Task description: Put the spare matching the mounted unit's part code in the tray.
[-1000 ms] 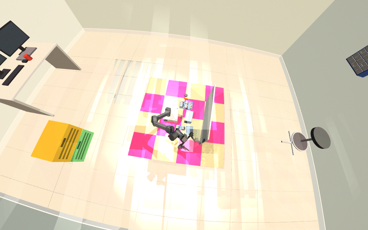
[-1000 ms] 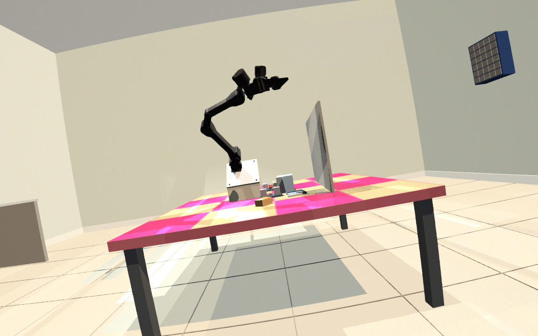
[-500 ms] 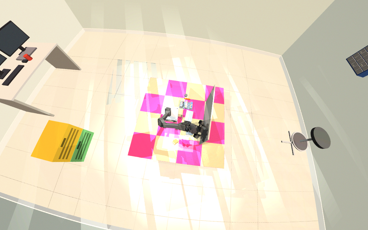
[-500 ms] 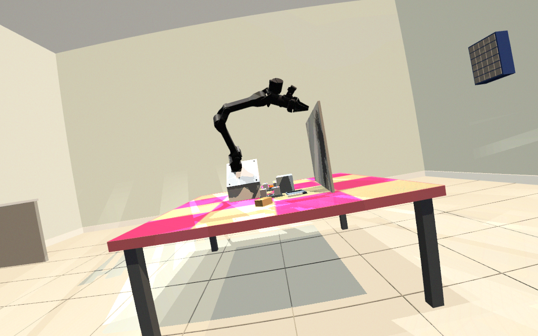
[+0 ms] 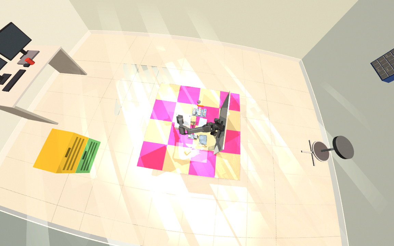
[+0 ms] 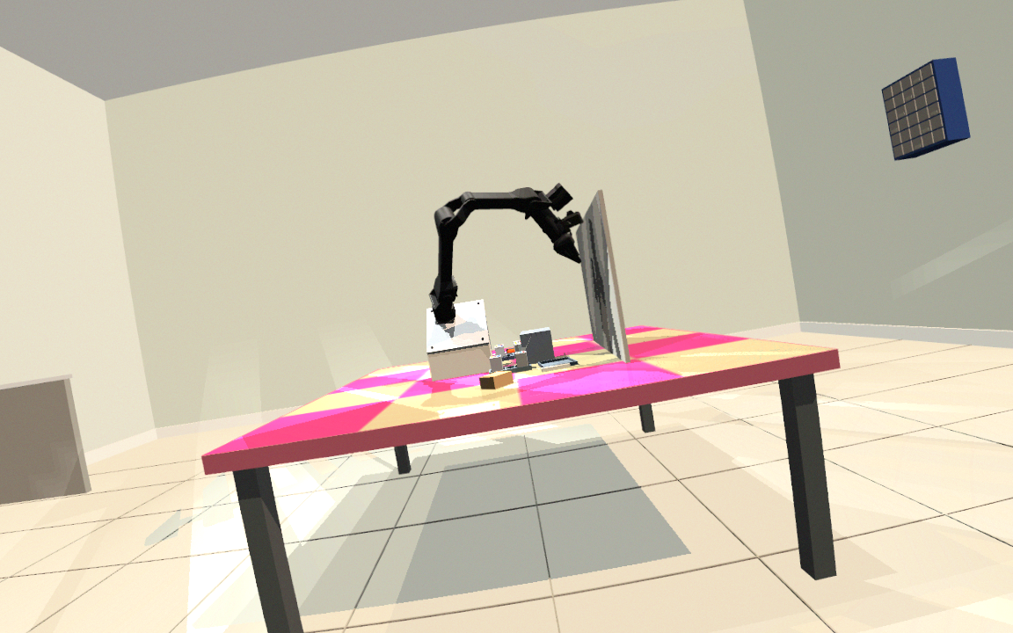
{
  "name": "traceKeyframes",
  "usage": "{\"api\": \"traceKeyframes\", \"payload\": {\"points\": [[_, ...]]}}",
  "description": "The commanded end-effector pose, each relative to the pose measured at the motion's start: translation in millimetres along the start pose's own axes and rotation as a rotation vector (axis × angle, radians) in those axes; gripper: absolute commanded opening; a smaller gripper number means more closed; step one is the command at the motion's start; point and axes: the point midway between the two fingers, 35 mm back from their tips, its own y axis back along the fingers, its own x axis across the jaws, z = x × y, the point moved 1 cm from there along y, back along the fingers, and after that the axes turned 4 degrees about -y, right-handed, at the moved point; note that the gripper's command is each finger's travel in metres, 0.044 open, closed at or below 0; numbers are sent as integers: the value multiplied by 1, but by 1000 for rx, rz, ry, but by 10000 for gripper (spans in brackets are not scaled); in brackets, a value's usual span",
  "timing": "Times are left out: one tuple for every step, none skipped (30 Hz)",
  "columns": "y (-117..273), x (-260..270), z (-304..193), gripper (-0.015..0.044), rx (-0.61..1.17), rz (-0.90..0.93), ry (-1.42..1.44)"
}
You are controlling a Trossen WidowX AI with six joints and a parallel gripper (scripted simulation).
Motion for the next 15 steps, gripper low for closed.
{"api": "traceKeyframes", "payload": {"points": [[-26, 22, -34, 440, 162, -63, 20], [-34, 29, -48, 440, 217, -90, 32], [-42, 35, -61, 440, 269, -120, 45], [-48, 40, -74, 440, 319, -152, 61], [-54, 45, -87, 440, 366, -187, 77], [-59, 49, -100, 440, 410, -224, 96], [-63, 52, -113, 440, 452, -263, 115], [-67, 55, -123, 440, 483, -296, 133], [-68, 56, -129, 440, 501, -317, 144], [-69, 56, -131, 440, 507, -324, 147], [-69, 56, -131, 440, 507, -324, 147], [-69, 56, -131, 440, 507, -324, 147], [-69, 56, -131, 440, 507, -324, 147], [-69, 56, -131, 440, 507, -324, 147], [-69, 56, -131, 440, 507, -324, 147]]}}
